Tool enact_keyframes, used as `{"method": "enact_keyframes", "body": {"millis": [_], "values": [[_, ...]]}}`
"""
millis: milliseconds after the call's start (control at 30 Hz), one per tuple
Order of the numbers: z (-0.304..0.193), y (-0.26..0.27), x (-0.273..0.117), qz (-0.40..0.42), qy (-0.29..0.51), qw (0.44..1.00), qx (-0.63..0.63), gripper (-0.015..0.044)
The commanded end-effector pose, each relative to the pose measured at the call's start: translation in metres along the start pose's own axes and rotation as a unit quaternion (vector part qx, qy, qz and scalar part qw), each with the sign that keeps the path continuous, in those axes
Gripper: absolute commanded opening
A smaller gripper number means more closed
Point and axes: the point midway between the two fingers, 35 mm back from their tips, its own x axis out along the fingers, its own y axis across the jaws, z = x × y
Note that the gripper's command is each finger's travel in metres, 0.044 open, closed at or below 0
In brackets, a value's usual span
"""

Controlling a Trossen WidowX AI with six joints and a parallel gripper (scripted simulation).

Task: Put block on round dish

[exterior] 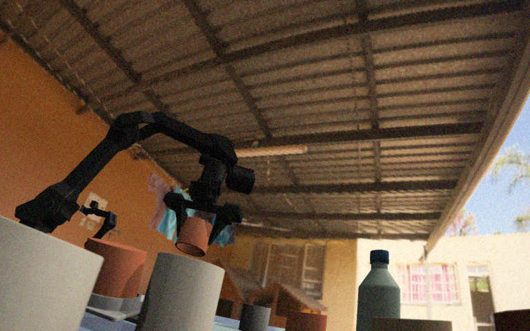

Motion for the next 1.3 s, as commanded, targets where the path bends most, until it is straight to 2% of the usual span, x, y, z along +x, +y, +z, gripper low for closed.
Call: {"method": "enact_keyframes", "body": {"millis": [0, 1100, 1267], "values": [[0.000, 0.000, 0.000, 0.001, 0.000, 1.000, 0.000, 0.0000], [0.000, 0.000, 0.000, 0.001, 0.000, 1.000, 0.000, 0.0000], [-0.026, -0.011, 0.019, 0.001, 0.002, 1.000, -0.001, 0.0000]]}}
